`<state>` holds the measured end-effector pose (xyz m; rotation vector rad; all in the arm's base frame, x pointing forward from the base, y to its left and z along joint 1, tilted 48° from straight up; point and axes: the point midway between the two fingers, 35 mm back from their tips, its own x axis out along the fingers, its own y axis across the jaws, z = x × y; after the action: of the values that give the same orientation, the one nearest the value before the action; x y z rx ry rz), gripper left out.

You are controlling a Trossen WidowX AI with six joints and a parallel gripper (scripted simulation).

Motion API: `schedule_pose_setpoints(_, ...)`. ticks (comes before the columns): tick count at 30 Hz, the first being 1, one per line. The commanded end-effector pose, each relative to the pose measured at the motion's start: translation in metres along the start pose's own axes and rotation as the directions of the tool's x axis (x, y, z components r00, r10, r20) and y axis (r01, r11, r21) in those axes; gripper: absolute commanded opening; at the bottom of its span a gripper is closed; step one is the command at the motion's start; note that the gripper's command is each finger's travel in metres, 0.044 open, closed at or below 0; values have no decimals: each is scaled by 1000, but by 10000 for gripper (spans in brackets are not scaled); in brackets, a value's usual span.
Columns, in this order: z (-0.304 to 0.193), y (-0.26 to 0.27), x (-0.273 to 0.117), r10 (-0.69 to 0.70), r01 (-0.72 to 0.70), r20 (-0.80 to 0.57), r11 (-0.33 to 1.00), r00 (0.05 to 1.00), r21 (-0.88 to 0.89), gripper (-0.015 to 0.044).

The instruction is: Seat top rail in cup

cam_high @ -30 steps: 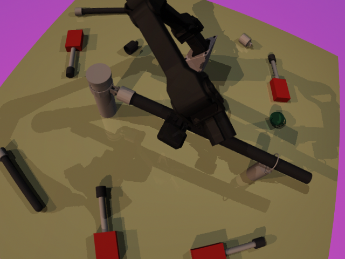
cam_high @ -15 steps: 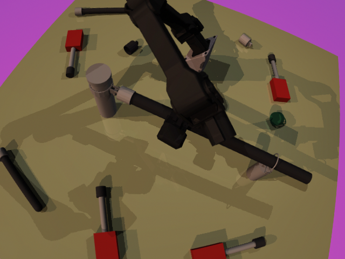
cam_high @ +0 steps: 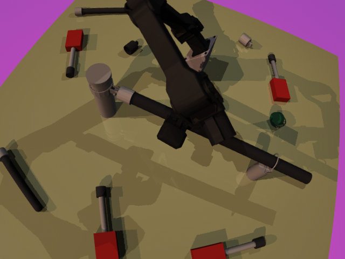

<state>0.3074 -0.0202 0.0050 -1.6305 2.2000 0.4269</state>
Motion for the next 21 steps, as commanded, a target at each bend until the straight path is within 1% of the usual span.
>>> schedule_pose_setpoints(1, 0, -1, -1, -3, 3, 0, 1000, 1000, 4, 0)
schedule_pose_setpoints(21, 6, -4, -4, -3, 3, 0, 1000, 1000, 4, 0)
